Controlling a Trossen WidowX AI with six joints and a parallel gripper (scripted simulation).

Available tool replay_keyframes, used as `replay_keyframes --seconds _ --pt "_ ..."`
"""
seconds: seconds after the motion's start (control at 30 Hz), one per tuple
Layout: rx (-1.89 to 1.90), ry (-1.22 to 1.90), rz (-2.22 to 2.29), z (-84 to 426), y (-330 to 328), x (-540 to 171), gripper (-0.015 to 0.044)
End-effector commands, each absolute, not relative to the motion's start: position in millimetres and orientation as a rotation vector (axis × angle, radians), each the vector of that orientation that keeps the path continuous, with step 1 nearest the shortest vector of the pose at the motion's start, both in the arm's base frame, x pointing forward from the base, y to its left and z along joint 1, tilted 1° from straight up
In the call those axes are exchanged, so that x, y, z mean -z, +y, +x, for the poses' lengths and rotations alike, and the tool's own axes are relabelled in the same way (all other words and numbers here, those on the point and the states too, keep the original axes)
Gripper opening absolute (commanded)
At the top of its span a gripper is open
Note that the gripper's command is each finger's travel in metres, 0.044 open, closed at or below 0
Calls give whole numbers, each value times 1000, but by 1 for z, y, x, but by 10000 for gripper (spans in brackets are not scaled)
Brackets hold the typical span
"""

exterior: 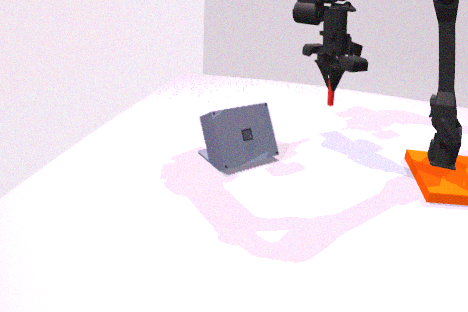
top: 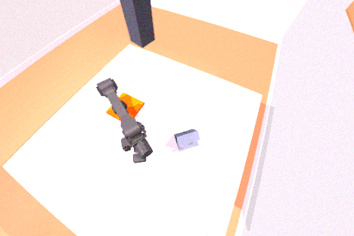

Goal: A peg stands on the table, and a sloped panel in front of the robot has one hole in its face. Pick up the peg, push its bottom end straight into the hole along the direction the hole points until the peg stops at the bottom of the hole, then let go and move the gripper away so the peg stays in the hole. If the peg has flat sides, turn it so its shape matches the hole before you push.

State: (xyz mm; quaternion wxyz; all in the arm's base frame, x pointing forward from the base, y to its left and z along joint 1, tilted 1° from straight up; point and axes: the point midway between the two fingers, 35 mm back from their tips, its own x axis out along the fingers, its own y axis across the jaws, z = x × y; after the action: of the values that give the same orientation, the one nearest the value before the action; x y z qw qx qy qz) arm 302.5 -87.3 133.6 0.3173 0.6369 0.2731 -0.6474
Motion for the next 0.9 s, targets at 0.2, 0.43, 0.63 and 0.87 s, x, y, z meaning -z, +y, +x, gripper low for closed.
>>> replay_keyframes --seconds 0.2,0.43,0.63,0.87 --pt "1668 734 1595 308 -78 -131 0" --pt "1644 742 1543 311 -72 -129 0" --pt "1623 748 1499 314 -66 -127 0" --pt "1597 754 1448 317 -60 -126 0"
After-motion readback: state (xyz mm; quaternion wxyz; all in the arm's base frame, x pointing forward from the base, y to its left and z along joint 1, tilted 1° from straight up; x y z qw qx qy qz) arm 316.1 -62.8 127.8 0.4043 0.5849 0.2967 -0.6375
